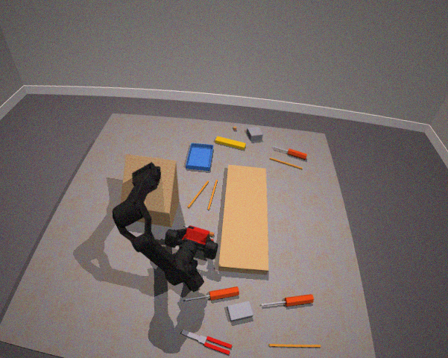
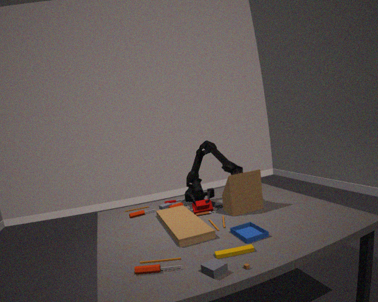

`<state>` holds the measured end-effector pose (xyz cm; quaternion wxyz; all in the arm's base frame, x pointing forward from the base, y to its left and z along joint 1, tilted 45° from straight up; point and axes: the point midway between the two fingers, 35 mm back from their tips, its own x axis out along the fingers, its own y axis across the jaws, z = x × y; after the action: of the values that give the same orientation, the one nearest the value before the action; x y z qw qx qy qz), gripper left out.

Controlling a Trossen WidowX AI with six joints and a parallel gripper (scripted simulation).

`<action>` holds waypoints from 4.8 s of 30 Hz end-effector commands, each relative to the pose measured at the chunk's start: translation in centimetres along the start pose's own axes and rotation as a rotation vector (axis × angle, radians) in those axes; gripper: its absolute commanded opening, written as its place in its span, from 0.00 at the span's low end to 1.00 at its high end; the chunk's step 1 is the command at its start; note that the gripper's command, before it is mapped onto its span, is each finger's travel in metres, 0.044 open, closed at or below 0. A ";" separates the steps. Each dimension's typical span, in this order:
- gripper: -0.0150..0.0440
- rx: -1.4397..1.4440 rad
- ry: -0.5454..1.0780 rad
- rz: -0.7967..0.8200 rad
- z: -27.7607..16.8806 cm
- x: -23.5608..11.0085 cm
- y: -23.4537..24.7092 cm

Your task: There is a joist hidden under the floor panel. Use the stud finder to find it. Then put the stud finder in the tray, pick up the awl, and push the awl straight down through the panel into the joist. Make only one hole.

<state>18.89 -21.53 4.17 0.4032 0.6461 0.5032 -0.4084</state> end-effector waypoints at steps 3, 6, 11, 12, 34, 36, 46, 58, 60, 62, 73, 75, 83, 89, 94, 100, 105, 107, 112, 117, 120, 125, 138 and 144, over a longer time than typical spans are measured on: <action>0.90 0.001 -0.012 0.005 0.3 -0.1 0.1; 0.90 0.001 -0.012 0.005 0.3 -0.1 0.1; 0.90 0.001 -0.012 0.005 0.3 -0.1 0.1; 0.90 0.001 -0.012 0.005 0.3 -0.1 0.1; 0.90 0.001 -0.012 0.005 0.3 -0.1 0.1; 0.90 0.001 -0.012 0.005 0.3 -0.1 0.1; 0.90 0.001 -0.012 0.005 0.3 -0.1 0.1; 0.90 0.001 -0.012 0.005 0.3 -0.1 0.1; 0.90 0.001 -0.012 0.005 0.3 -0.1 0.1; 0.90 0.001 -0.012 0.005 0.3 -0.1 0.1; 0.90 0.001 -0.012 0.005 0.3 -0.1 0.1; 0.90 0.001 -0.012 0.005 0.3 -0.1 0.1; 0.90 0.001 -0.012 0.005 0.5 -0.3 0.0; 0.90 0.001 -0.012 0.005 0.5 -0.3 0.0; 0.90 0.001 -0.012 0.005 0.5 -0.3 0.0; 0.90 0.001 -0.012 0.005 0.5 -0.3 0.0; 0.90 0.001 -0.012 0.005 0.5 -0.3 0.0; 0.90 0.001 -0.012 0.005 0.5 -0.3 0.0; 0.90 0.001 -0.012 0.005 0.5 -0.3 0.0; 0.90 0.001 -0.012 0.005 0.5 -0.3 0.0; 0.90 0.001 -0.012 0.005 0.5 -0.3 0.0; 0.90 0.001 -0.012 0.005 0.5 -0.3 0.0; 0.90 -0.003 0.000 0.003 0.2 -0.2 0.0; 0.99 -0.003 0.001 0.002 0.2 -0.2 0.0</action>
<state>18.86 -21.76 4.33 0.4043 0.6463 0.5032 -0.4069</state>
